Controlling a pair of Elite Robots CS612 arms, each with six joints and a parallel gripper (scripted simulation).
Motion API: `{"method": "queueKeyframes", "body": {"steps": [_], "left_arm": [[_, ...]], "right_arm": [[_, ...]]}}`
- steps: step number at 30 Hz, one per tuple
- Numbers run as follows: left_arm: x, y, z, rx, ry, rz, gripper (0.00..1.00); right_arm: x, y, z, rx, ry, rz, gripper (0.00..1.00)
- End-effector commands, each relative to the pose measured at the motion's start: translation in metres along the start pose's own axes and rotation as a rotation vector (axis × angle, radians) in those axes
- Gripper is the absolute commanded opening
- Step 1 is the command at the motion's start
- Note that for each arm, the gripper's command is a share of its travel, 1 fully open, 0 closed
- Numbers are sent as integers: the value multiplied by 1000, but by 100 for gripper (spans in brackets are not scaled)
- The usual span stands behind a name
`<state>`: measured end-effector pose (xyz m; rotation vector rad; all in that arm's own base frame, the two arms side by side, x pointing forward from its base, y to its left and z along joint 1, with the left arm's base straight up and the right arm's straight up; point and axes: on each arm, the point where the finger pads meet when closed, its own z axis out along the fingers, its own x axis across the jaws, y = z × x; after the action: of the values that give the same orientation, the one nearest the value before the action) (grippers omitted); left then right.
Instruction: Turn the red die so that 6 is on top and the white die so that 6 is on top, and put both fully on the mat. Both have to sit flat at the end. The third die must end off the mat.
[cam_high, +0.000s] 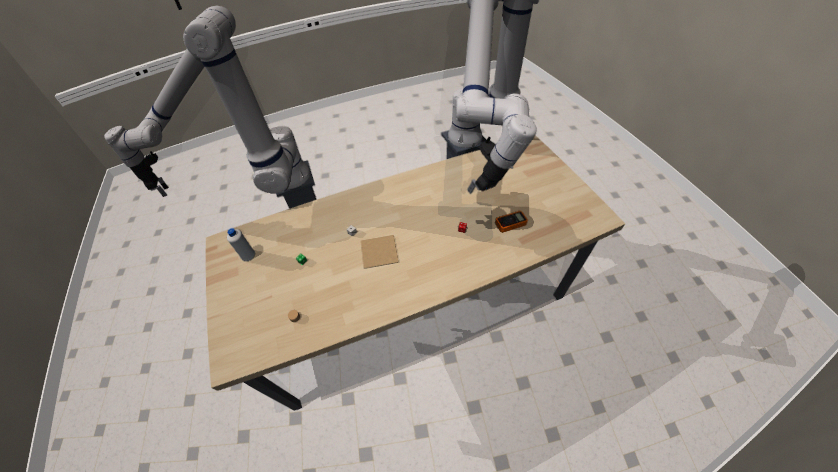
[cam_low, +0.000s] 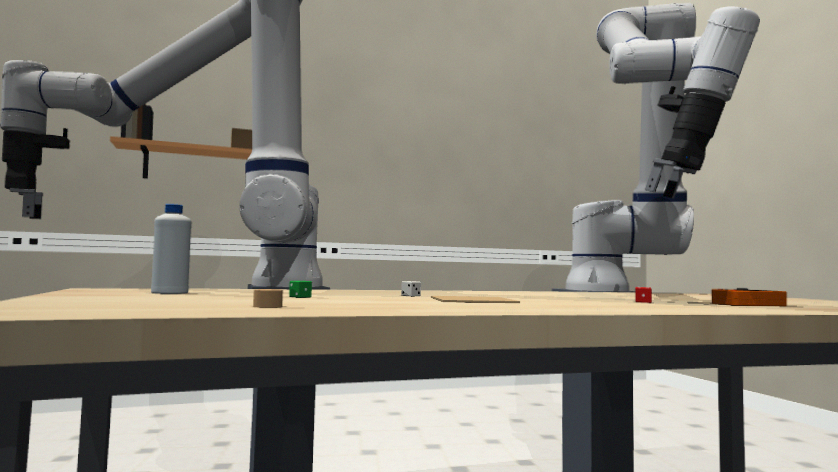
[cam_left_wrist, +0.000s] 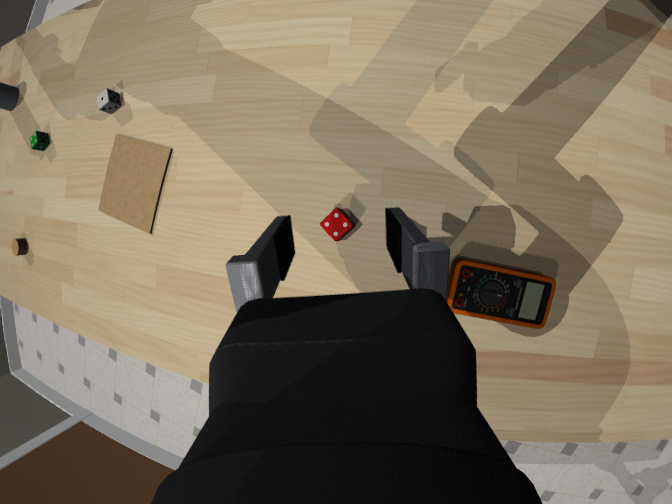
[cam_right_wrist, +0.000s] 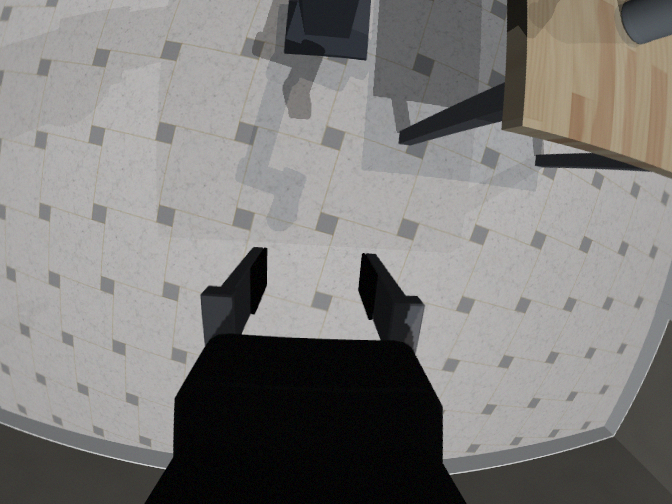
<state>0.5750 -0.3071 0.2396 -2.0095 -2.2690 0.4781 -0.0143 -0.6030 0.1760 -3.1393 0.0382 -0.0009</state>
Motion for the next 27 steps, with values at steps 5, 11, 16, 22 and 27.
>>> {"method": "queueKeyframes", "body": {"steps": [5, 11, 16, 22, 27], "left_arm": [[-2, 0, -1, -2, -1, 1, 100], [-7, 1, -1, -3, 2, 2, 100], [-14, 3, 0, -5, 6, 4, 100], [-28, 5, 1, -9, 13, 7, 100], [-47, 8, 3, -14, 24, 11, 100]], "right_arm": [[0, 1, -1, -2, -1, 0, 100], [0, 1, -1, -2, -1, 0, 100], [0, 1, -1, -2, -1, 0, 100], [0, 1, -1, -2, -1, 0, 100], [0, 1, -1, -2, -1, 0, 100]]}}
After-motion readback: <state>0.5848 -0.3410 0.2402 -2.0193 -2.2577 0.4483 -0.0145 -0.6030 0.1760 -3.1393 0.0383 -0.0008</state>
